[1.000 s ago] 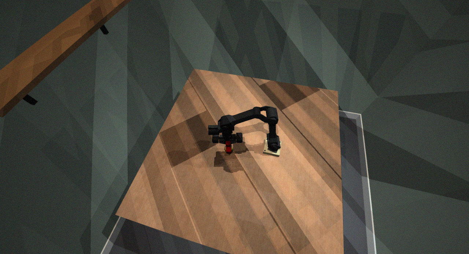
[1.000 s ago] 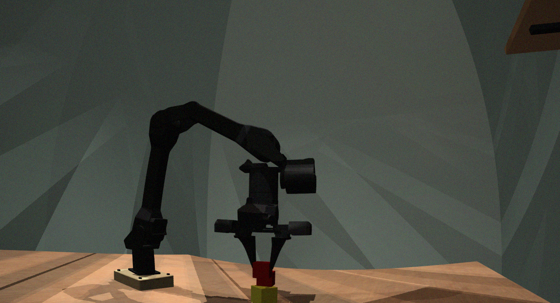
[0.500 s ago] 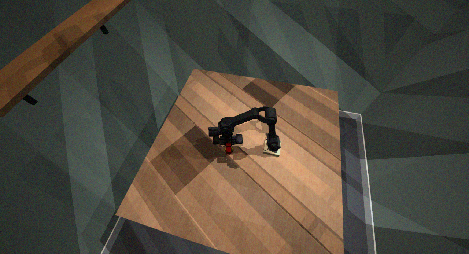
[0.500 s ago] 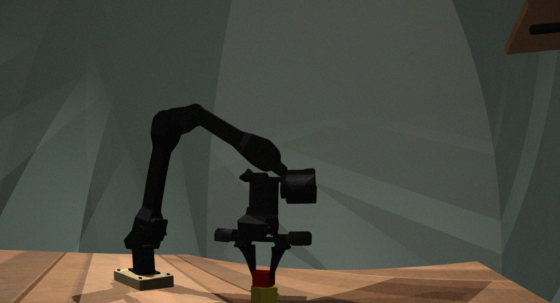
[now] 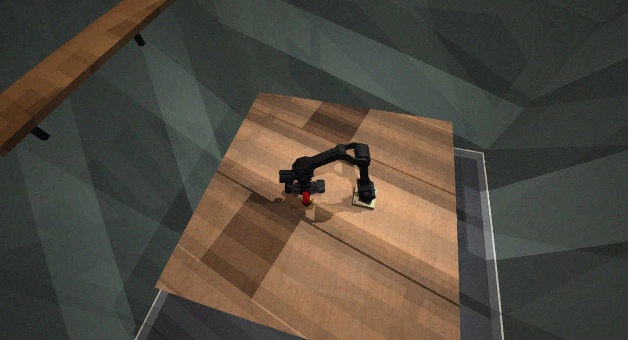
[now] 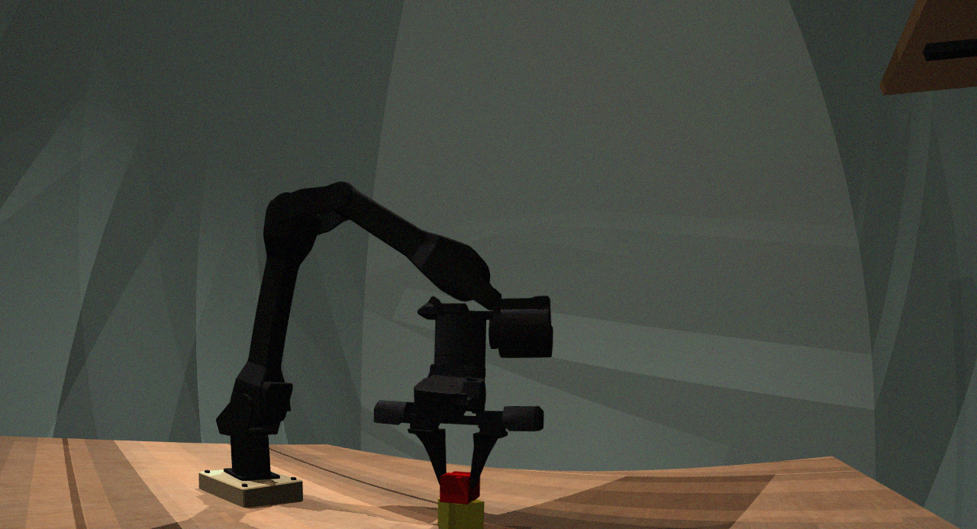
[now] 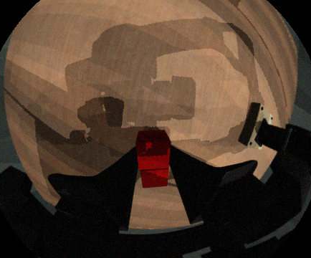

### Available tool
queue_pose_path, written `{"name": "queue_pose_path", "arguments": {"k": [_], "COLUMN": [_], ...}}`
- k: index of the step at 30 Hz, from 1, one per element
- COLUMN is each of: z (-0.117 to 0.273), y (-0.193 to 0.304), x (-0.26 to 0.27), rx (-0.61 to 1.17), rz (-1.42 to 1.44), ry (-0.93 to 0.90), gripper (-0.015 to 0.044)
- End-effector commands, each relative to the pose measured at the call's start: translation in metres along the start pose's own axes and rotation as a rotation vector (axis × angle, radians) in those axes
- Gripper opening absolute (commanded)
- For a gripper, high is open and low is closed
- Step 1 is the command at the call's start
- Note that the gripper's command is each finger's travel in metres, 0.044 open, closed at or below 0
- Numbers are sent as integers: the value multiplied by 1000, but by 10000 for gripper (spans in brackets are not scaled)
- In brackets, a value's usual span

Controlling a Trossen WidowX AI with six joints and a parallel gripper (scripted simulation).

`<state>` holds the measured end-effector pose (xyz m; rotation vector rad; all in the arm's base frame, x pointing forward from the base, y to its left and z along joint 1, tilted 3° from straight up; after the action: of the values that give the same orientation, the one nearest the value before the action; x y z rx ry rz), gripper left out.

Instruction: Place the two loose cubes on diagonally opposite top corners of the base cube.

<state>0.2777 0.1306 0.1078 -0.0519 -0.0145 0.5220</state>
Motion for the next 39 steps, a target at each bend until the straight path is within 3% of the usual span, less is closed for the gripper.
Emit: {"name": "queue_pose_path", "arguments": {"k": [1, 4, 8, 39], "z": [-1, -1, -1, 34], "y": [0, 0, 0, 0], "x": [0, 0, 0, 0], "rx": [3, 3, 3, 0], "rz": [0, 0, 0, 0], "ry": [0, 0, 0, 0], "gripper": [105, 105, 205, 205]}}
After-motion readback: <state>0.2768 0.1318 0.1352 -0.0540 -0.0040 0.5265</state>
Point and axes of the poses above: the point midway between the two fingers, 35 mm back from their tips, its own z axis back along the fingers, its own x axis across the jaws, y = z × x, the point moved 4 cm from there along z, back along the fingers, and after that the axes turned 4 degrees about z, right-handed, at the moved point
